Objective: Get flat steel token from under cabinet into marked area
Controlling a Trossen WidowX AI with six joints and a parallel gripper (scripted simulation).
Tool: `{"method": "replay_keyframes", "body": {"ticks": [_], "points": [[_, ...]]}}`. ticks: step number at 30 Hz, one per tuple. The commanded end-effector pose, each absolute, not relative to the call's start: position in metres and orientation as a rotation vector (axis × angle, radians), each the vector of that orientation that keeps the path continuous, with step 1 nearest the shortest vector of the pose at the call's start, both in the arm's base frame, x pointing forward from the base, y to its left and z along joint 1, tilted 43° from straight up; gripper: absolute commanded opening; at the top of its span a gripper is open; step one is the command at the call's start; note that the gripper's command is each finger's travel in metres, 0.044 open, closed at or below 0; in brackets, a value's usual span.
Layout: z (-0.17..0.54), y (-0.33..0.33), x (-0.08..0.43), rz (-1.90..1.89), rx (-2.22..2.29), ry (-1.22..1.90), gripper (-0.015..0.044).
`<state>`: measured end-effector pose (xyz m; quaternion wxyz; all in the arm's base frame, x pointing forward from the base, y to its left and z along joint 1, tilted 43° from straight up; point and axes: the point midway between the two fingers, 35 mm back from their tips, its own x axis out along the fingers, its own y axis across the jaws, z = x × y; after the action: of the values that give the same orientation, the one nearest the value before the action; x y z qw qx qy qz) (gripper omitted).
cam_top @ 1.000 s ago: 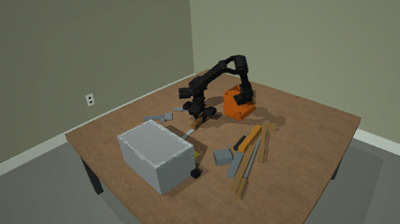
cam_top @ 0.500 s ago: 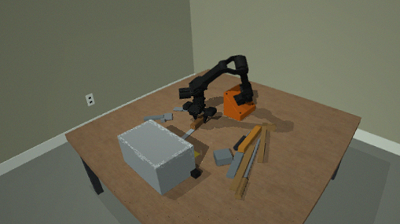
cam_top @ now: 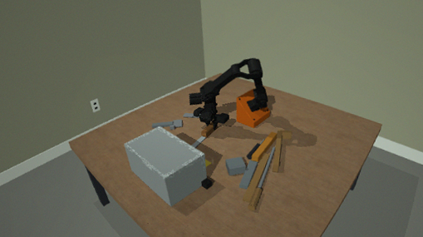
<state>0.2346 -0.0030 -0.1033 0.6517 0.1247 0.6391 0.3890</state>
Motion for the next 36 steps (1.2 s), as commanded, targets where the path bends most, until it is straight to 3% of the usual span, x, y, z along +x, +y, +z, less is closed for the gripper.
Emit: {"method": "replay_keyframes", "body": {"ticks": [1, 3, 36], "points": [[-0.103, -0.003, 0.235, 0.884, 0.282, 1.45, 0.0033], [-0.103, -0.003, 0.235, 0.884, 0.282, 1.45, 0.0], [-0.097, 0.011, 0.276, 0.883, 0.284, 1.449, 0.0]]}}
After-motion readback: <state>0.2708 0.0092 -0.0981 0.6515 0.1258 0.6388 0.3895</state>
